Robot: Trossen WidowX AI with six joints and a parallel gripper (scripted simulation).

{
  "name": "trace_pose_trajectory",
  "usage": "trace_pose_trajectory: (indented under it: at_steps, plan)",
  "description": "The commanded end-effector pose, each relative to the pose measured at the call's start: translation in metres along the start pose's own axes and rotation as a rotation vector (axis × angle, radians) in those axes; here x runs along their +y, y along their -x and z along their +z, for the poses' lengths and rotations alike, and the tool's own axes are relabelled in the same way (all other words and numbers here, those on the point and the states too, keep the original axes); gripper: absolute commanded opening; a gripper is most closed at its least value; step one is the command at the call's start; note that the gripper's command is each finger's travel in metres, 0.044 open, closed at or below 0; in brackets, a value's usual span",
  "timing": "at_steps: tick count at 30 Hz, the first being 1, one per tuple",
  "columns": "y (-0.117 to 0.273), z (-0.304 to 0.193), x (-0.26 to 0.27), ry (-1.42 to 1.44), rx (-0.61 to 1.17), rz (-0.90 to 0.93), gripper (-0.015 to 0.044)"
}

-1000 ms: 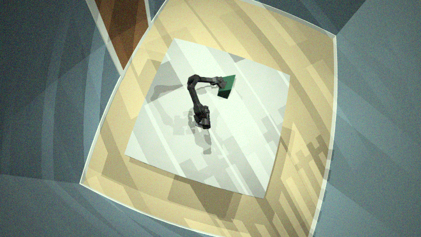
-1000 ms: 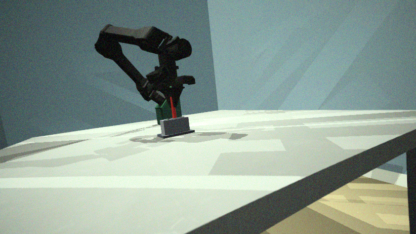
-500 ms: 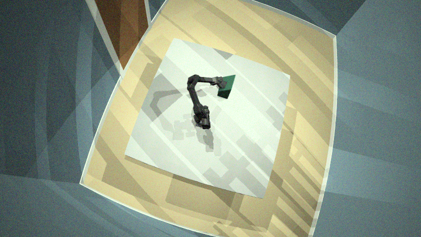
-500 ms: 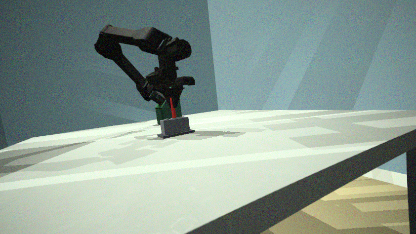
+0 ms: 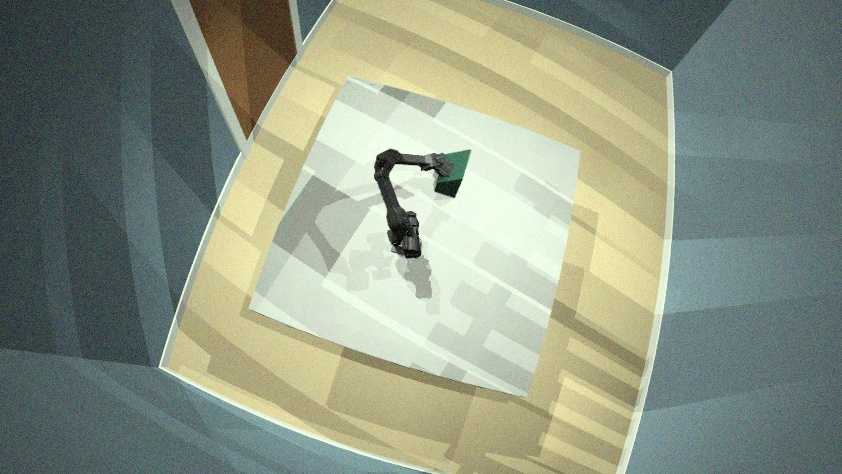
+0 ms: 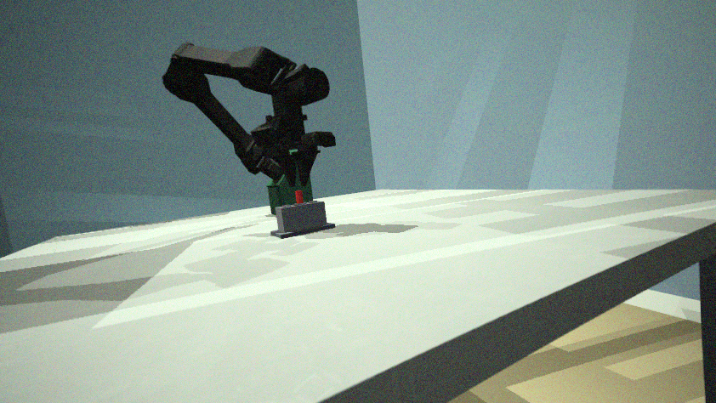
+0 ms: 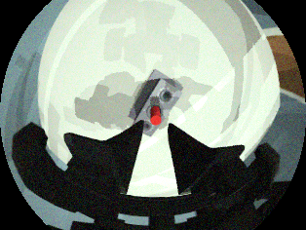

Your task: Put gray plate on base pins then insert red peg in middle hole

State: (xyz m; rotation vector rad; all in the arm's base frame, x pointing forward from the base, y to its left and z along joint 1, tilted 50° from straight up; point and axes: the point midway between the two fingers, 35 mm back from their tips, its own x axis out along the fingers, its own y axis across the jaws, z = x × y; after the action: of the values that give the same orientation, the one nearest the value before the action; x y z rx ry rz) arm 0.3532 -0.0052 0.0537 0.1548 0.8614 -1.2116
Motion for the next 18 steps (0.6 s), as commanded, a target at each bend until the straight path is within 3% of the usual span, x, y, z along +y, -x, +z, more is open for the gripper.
trace_pose_trajectory:
  at_steps: [1,18]
  plan:
    - [0.0001,0.0,0.0,0.0,0.0,0.0,0.015]
    - [0.0084,-0.0012,-0.0002,0.004,-0.007,-0.001,0.015]
